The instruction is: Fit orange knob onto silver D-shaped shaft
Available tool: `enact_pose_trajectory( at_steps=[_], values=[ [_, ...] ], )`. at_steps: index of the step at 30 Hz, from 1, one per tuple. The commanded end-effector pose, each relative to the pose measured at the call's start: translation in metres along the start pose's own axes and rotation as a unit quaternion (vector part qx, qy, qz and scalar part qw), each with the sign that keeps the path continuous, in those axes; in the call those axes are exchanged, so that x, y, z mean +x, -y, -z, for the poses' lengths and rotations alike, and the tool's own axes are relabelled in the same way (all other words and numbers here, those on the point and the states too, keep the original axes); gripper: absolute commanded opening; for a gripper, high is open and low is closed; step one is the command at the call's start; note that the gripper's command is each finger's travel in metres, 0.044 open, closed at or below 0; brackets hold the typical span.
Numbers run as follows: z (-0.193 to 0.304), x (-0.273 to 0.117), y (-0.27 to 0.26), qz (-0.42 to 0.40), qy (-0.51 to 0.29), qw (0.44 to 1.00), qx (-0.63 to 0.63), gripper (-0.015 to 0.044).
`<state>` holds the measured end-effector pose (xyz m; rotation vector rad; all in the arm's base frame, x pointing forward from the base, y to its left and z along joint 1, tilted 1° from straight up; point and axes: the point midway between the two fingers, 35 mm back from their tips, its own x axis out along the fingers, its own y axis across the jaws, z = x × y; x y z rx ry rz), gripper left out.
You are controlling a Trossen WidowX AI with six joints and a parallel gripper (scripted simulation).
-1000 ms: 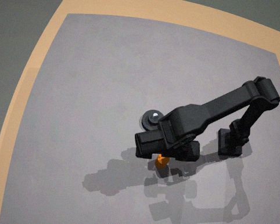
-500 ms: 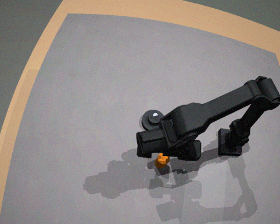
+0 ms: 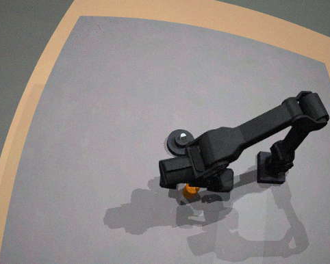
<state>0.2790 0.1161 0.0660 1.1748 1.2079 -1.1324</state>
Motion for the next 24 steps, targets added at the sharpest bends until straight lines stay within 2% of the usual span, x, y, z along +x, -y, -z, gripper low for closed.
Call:
enact_pose_trajectory(
  at_steps=[1, 24],
  values=[
    [0.0, 0.008, 0.0, 0.001, -0.001, 1.0, -0.001, 0.044],
    [0.0, 0.043, 0.002, 0.001, -0.001, 1.0, -0.001, 0.044]
  ],
)
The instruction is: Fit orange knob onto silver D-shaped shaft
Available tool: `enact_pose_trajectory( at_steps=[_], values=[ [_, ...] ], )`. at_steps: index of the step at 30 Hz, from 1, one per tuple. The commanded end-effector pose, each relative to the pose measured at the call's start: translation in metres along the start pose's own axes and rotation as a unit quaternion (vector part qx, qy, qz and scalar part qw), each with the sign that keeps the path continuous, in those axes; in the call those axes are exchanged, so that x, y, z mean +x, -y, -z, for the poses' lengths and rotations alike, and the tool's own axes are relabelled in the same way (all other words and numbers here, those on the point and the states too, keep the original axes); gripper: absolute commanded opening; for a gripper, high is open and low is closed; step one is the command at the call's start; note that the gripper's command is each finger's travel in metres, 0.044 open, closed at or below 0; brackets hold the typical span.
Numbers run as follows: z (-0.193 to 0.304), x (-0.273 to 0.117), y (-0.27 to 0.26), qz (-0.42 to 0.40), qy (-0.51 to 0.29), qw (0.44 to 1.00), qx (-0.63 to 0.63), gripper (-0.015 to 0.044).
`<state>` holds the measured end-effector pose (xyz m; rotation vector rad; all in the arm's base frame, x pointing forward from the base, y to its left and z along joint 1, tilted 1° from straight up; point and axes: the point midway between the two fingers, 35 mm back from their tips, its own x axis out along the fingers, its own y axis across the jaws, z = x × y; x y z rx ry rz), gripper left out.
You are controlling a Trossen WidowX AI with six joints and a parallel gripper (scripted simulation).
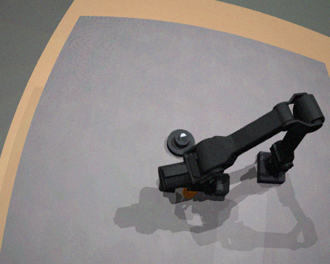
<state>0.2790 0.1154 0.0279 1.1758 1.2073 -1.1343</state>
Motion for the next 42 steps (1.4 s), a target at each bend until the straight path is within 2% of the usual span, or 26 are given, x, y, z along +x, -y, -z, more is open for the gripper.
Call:
enact_pose_trajectory(
  at_steps=[1, 11, 17, 22, 42],
  values=[
    [0.0, 0.005, 0.001, 0.001, -0.001, 1.0, -0.002, 0.044],
    [0.0, 0.005, 0.001, 0.001, -0.001, 1.0, -0.002, 0.0177],
    [0.0, 0.005, 0.001, 0.001, -0.001, 1.0, -0.002, 0.0137],
    [0.002, 0.0, -0.003, -0.008, -0.008, 1.0, -0.007, 0.0006],
    [0.007, -0.051, -0.015, -0.015, -0.014, 1.0, -0.01, 0.0]
  ],
)
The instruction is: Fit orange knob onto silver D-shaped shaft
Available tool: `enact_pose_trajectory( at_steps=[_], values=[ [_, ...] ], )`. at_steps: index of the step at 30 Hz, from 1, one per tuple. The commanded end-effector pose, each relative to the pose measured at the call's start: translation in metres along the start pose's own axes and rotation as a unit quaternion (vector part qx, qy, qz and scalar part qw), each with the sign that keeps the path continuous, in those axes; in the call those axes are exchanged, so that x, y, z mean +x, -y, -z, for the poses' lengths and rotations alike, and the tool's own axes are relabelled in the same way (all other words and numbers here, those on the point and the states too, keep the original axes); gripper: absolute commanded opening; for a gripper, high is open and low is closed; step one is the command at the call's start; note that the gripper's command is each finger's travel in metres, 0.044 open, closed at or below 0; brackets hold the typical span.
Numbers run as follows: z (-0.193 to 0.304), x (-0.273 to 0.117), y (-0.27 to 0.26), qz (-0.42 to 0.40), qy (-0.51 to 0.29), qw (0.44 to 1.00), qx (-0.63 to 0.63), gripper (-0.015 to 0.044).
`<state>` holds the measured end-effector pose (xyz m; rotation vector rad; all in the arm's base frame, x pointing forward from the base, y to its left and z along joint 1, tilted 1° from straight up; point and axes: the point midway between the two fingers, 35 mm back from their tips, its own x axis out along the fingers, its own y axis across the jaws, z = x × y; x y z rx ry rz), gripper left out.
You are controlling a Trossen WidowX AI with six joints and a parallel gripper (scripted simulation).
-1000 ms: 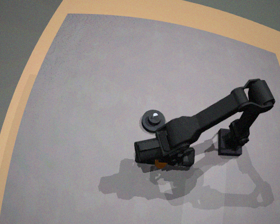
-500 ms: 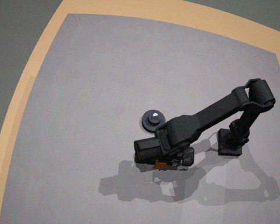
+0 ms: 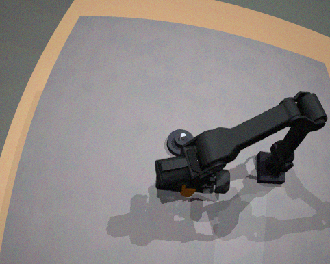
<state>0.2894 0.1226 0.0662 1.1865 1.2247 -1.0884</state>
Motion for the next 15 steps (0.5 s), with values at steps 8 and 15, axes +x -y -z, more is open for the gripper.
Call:
enact_pose_trajectory(
  at_steps=[8, 15],
  values=[
    [0.003, -0.038, -0.006, 0.0, 0.004, 1.0, 0.004, 0.0],
    [0.004, -0.061, -0.007, 0.004, 0.007, 1.0, 0.006, 0.0]
  ],
)
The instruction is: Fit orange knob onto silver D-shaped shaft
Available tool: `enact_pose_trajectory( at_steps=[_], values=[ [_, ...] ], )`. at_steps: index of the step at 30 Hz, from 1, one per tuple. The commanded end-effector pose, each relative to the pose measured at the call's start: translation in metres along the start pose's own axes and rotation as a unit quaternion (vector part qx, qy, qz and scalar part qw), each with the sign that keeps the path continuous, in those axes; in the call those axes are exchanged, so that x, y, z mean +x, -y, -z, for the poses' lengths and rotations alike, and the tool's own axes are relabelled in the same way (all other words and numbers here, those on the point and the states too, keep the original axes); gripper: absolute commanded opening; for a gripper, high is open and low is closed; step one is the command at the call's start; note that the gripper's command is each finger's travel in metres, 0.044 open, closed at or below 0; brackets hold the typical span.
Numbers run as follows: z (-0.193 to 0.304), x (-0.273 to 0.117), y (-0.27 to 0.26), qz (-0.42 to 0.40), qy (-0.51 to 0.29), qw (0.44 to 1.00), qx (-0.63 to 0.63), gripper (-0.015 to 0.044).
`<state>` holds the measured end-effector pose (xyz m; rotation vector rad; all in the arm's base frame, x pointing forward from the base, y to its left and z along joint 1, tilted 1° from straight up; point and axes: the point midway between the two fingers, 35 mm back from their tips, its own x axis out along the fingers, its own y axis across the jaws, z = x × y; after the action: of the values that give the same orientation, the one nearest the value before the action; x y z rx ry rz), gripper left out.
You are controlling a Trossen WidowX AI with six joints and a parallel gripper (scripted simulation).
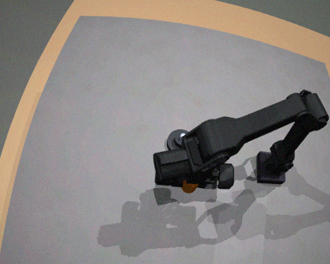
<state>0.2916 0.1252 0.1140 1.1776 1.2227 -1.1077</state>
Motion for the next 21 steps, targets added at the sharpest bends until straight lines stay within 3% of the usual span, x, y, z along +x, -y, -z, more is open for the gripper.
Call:
enact_pose_trajectory(
  at_steps=[1, 12, 21],
  values=[
    [0.0, -0.016, -0.001, -0.002, 0.002, 1.0, 0.004, 0.0],
    [0.001, -0.049, -0.001, 0.003, 0.007, 1.0, 0.007, 0.0],
    [-0.013, -0.045, -0.006, 0.003, 0.007, 1.0, 0.007, 0.0]
  ],
)
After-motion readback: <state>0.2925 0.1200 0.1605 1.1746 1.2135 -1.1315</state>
